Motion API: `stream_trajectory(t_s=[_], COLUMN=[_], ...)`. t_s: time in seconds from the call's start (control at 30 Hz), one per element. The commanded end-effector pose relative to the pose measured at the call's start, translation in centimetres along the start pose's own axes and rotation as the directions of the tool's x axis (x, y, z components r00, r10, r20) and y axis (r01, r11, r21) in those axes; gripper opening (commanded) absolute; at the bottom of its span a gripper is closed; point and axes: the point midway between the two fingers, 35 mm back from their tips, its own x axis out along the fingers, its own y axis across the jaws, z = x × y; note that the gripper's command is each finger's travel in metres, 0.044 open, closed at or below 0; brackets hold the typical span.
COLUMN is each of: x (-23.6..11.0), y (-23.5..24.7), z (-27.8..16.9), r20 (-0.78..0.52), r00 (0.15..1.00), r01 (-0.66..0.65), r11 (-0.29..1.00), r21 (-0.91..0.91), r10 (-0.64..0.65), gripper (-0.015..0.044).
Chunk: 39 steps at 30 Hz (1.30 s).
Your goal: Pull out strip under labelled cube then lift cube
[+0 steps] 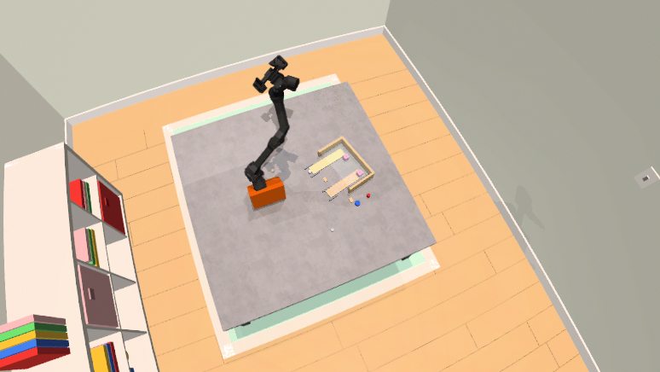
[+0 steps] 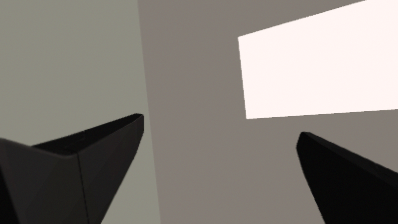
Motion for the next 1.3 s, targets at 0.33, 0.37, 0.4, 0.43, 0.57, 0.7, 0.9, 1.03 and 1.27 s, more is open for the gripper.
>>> stream_trajectory(t_s=[0.33, 0.37, 0.4, 0.43, 0.57, 0.7, 0.9, 1.03, 1.27], x=[4.3, 4.3, 4.2, 4.0, 2.2, 0.4, -4.8, -9.8, -21.3], y=[11.4, 12.6, 13.8, 15.1, 19.7, 22.0, 26.2, 28.8, 31.3], z=[-11.3, -12.6, -13.8, -15.0, -19.7, -22.5, -27.4, -30.3, -33.0], r20=[-0.256, -0.284, -0.312, -0.34, -0.449, -0.525, -0.659, -0.75, -0.852], r00=[0.938, 0.924, 0.908, 0.89, 0.805, 0.744, 0.59, 0.439, 0.126], r01=[-0.167, -0.175, -0.181, -0.185, -0.179, -0.155, -0.103, -0.044, 0.086], r11=[0.952, 0.942, 0.932, 0.922, 0.88, 0.87, 0.853, 0.845, 0.85], r21=[0.258, 0.286, 0.313, 0.34, 0.44, 0.467, 0.512, 0.533, 0.52], r10=[0.233, 0.257, 0.281, 0.304, 0.388, 0.414, 0.467, 0.495, 0.508], gripper=[0.04, 0.04, 0.04, 0.04, 0.04, 0.04, 0.04, 0.04, 0.04])
